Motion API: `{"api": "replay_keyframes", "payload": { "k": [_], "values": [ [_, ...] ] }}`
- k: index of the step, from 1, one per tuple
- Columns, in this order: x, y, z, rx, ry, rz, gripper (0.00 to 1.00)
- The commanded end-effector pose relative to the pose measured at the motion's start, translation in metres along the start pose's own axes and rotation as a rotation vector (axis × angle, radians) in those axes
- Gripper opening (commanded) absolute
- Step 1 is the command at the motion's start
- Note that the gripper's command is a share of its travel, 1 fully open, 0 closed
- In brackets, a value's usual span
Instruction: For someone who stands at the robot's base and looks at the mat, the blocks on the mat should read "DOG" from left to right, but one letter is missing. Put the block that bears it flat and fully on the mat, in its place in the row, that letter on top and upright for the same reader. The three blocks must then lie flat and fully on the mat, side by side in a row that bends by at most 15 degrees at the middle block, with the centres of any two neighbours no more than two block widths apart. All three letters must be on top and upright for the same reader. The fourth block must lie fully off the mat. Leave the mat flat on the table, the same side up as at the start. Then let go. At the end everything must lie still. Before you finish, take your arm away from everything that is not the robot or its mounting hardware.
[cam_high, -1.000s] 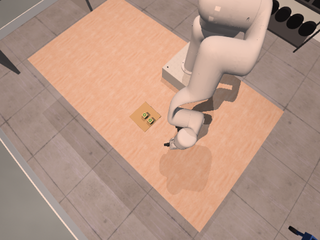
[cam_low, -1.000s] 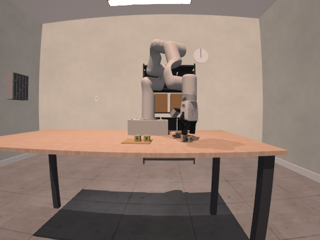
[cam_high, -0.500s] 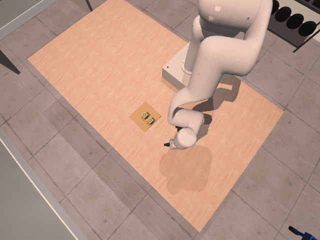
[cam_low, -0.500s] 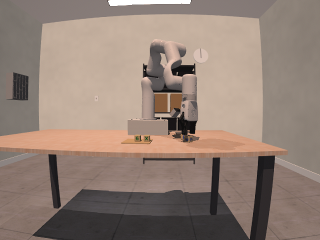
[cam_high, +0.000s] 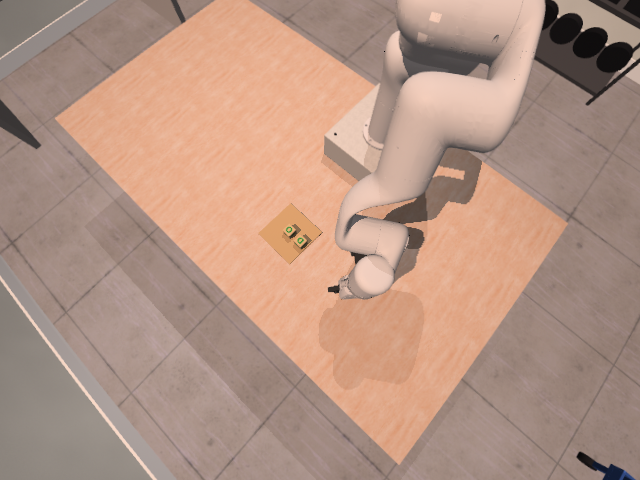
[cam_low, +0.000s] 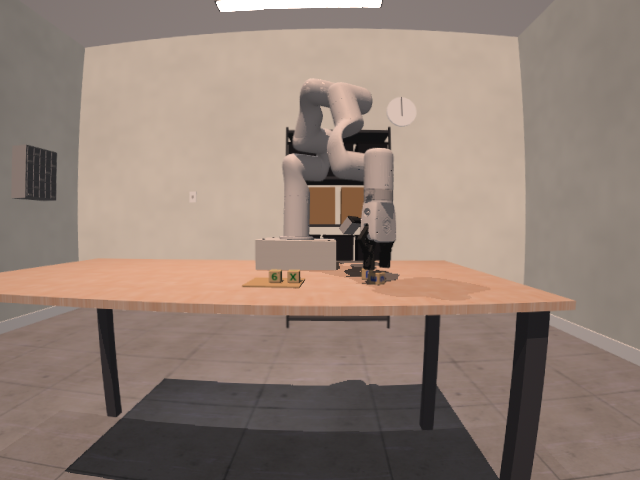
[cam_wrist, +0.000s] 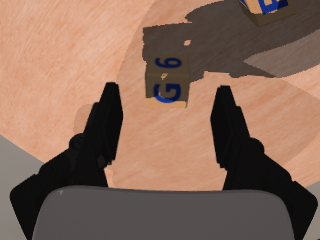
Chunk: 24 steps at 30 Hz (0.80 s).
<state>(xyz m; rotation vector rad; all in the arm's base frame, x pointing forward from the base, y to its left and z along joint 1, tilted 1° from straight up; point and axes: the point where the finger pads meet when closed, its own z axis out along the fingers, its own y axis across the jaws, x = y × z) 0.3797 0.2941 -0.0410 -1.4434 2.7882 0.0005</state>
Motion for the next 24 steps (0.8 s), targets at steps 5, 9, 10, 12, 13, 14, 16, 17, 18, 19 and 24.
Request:
{"api": "replay_keyframes", "payload": {
  "k": [5, 9, 10, 12, 13, 14, 16, 17, 18, 19, 24],
  "values": [
    [-0.001, 0.0, -0.001, 0.001, -0.004, 0.0, 0.69],
    [-0.001, 0.0, -0.001, 0.001, -0.004, 0.0, 0.69],
    [-0.001, 0.0, -0.001, 0.001, -0.004, 0.0, 0.69],
    [-0.001, 0.0, -0.001, 0.001, -0.004, 0.0, 0.69],
    [-0.001, 0.0, -0.001, 0.001, -0.004, 0.0, 0.69],
    [-0.001, 0.0, -0.001, 0.001, -0.004, 0.0, 0.69],
    [-0.001, 0.0, 0.0, 0.001, -0.004, 0.0, 0.69],
    [-0.001, 0.0, 0.001, 0.001, -0.004, 0.0, 0.69],
    [-0.001, 0.0, 0.002, 0.001, -0.004, 0.0, 0.69],
    [-0.001, 0.0, 0.003, 0.001, -0.004, 0.0, 0.69],
    [-0.001, 0.0, 0.012, 0.001, -0.004, 0.0, 0.69]
  ]
}}
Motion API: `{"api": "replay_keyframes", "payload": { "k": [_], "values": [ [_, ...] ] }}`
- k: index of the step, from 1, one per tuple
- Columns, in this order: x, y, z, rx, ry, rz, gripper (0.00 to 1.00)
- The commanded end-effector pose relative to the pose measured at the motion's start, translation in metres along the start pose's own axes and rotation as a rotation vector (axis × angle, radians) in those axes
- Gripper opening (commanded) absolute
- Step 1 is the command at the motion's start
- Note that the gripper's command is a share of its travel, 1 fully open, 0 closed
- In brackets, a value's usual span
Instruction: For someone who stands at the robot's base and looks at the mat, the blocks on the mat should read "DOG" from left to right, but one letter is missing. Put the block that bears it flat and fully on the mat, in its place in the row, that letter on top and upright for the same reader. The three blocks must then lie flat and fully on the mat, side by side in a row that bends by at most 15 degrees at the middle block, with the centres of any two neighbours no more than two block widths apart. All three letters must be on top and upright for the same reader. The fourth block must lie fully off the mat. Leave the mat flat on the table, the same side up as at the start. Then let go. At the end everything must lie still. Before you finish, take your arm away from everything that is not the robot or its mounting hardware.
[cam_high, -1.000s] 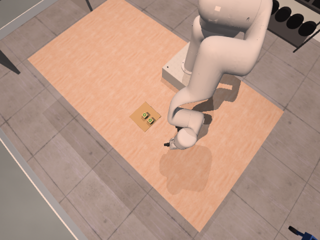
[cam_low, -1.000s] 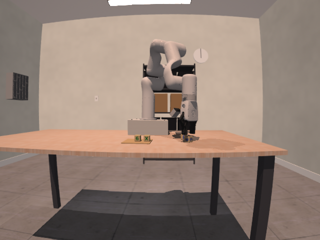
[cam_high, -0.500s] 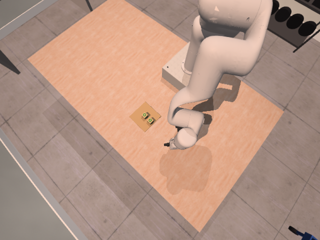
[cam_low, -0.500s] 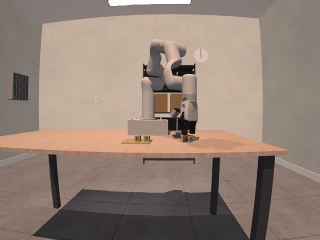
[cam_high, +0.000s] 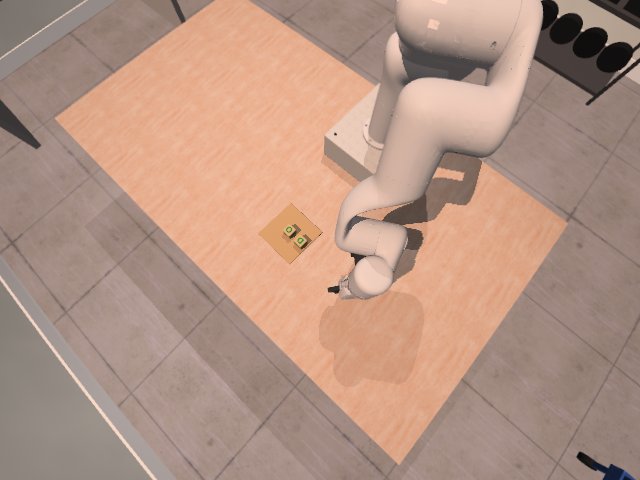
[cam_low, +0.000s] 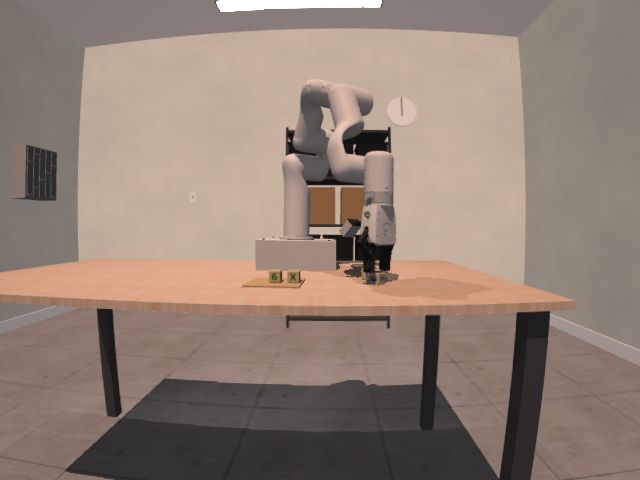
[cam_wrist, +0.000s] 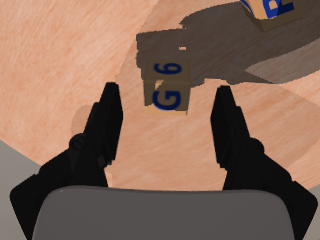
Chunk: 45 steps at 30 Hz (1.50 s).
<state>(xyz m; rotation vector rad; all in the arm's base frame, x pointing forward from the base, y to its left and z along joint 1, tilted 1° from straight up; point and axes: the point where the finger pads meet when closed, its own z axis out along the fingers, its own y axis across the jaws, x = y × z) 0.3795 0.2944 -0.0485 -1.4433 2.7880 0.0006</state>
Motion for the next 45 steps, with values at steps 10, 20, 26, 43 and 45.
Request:
{"api": "replay_keyframes", "payload": {
  "k": [10, 20, 26, 43, 45],
  "values": [
    [-0.002, 0.0, 0.02, 0.001, -0.003, 0.0, 0.69],
    [-0.002, 0.0, 0.025, 0.001, -0.003, 0.0, 0.69],
    [-0.002, 0.0, 0.025, 0.001, -0.003, 0.0, 0.69],
    [-0.002, 0.0, 0.025, 0.001, -0.003, 0.0, 0.69],
    [-0.002, 0.0, 0.025, 0.001, -0.003, 0.0, 0.69]
  ]
}}
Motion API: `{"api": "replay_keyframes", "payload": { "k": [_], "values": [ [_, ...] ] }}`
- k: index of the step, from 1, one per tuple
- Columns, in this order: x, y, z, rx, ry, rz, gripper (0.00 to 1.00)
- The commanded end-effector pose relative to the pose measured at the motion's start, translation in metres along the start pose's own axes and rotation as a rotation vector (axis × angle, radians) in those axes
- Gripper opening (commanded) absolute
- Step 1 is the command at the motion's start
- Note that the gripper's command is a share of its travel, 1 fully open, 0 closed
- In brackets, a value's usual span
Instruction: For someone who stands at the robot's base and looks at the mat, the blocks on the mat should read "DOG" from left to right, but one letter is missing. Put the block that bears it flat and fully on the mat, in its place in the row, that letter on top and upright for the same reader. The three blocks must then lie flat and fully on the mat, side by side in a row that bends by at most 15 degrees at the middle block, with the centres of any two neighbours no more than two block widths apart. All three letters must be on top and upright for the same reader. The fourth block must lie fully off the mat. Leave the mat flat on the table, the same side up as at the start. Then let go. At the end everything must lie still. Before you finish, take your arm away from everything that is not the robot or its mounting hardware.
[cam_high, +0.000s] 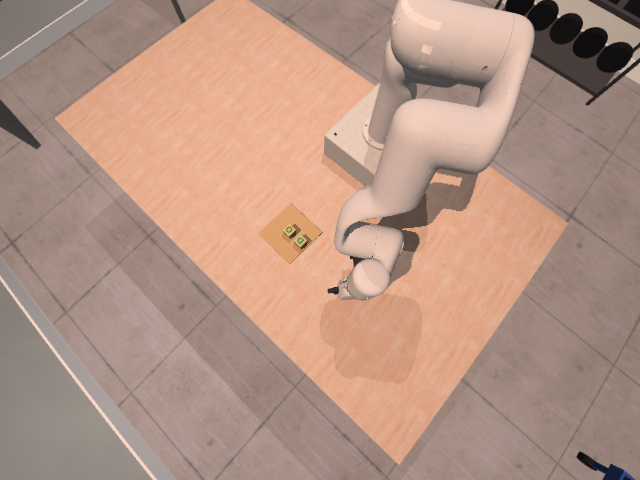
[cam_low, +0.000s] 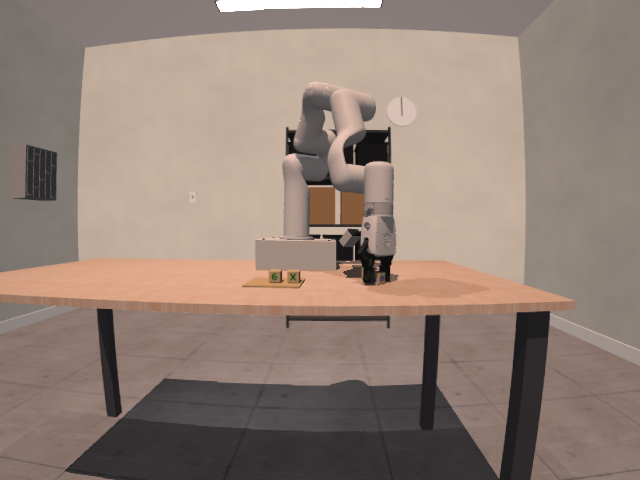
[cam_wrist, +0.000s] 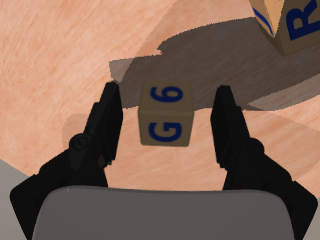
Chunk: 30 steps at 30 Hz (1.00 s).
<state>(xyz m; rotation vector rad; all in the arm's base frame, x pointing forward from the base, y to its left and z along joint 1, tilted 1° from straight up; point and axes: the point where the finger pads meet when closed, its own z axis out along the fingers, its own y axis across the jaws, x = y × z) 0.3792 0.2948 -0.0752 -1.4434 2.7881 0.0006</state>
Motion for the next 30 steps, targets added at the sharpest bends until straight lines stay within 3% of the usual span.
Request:
{"api": "replay_keyframes", "payload": {
  "k": [1, 8, 9, 25, 26, 30],
  "values": [
    [-0.0014, -0.0004, -0.0012, 0.001, -0.003, 0.0, 0.69],
    [-0.0014, -0.0004, -0.0012, 0.001, -0.003, 0.0, 0.69],
    [-0.0014, -0.0004, -0.0012, 0.001, -0.003, 0.0, 0.47],
    [-0.0014, -0.0004, -0.0012, 0.001, -0.003, 0.0, 0.47],
    [-0.0014, -0.0004, -0.0012, 0.001, -0.003, 0.0, 0.27],
    [-0.0014, -0.0004, -0.0012, 0.001, -0.003, 0.0, 0.27]
  ]
}}
